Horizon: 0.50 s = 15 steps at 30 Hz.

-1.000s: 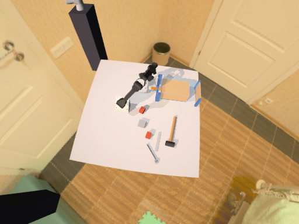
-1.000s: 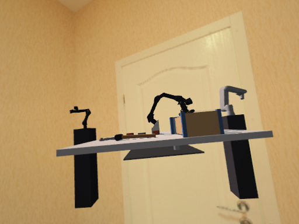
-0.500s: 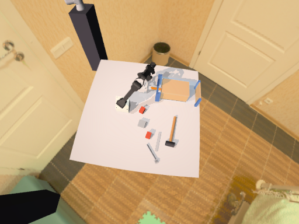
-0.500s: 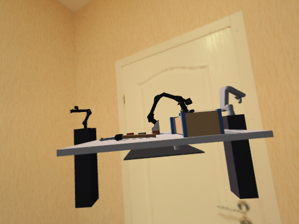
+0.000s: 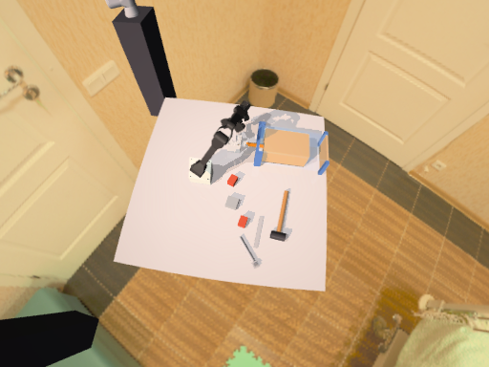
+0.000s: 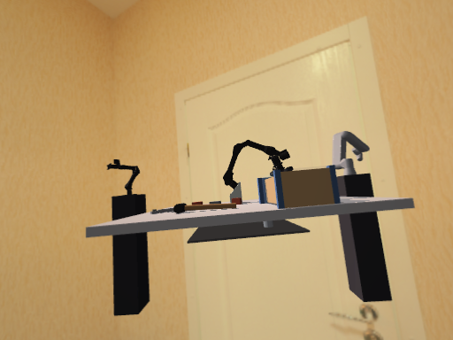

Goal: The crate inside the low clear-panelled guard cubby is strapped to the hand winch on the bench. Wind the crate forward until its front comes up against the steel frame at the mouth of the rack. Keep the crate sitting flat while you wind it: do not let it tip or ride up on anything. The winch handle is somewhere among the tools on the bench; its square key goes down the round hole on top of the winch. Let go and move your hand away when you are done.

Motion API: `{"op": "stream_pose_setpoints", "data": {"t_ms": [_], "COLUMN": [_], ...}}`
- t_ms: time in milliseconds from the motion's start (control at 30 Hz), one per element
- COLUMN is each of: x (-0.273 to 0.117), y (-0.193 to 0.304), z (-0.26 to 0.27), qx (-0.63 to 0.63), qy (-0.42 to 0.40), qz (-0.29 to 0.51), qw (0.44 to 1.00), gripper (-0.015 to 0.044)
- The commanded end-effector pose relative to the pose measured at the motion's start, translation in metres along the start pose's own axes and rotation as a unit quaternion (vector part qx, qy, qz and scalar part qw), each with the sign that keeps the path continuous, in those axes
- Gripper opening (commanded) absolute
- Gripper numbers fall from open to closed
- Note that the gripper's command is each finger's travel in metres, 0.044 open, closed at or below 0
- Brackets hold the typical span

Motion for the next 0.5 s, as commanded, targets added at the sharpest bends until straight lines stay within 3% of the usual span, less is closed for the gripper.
{"op": "stream_pose_setpoints", "data": {"t_ms": [0,467], "x": [0.002,0.003], "y": [0.006,0.011], "z": [-0.014,-0.032], "qx": [-0.003,-0.003], "qy": [0.015,0.016], "qz": [0.003,0.003], "qw": [1.0,1.0], "gripper": [0.0,0.0]}}
Point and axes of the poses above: the point midway between the two fingers, 35 mm back from their tips, its own x axis out along the fingers, its own z axis across the jaws, y = z × x, the point moved 5 cm from there along -x, back along the fingers, and after that the axes turned 8 degrees about -x, right-handed, at the moved point
